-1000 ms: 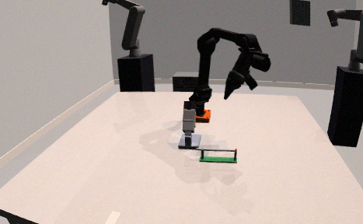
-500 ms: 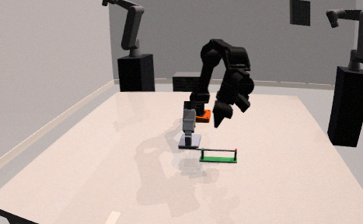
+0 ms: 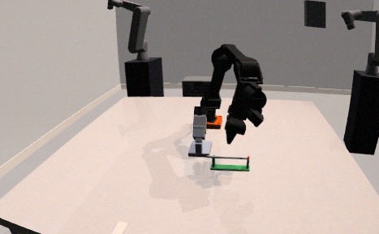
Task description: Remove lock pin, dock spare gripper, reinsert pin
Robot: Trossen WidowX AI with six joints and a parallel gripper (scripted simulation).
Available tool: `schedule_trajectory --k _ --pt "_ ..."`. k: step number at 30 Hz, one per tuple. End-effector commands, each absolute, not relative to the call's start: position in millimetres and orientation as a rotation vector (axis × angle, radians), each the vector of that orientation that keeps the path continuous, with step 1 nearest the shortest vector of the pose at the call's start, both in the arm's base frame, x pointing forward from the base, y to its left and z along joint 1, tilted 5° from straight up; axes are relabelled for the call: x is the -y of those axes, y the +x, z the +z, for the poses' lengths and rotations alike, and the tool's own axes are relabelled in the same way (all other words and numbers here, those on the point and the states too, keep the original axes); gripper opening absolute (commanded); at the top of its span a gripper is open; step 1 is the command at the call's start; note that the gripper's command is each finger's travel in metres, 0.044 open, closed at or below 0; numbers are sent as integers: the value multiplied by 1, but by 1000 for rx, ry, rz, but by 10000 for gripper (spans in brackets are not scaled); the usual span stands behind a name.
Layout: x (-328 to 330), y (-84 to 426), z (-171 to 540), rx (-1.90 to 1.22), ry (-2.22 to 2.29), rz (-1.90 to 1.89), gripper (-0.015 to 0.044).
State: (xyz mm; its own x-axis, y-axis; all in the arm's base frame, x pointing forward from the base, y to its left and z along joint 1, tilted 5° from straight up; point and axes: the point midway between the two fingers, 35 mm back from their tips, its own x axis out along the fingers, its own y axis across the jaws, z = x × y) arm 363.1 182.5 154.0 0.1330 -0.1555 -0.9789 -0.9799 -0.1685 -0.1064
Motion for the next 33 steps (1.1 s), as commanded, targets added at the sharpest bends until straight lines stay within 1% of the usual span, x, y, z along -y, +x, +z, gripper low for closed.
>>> schedule_trajectory --k 1,5,33 --pt "-183 362 127 -1177 -1497 1170 180" --pt "-185 361 110 -1180 -1490 1174 180" --pt "-190 364 69 -1180 -1490 1174 180"
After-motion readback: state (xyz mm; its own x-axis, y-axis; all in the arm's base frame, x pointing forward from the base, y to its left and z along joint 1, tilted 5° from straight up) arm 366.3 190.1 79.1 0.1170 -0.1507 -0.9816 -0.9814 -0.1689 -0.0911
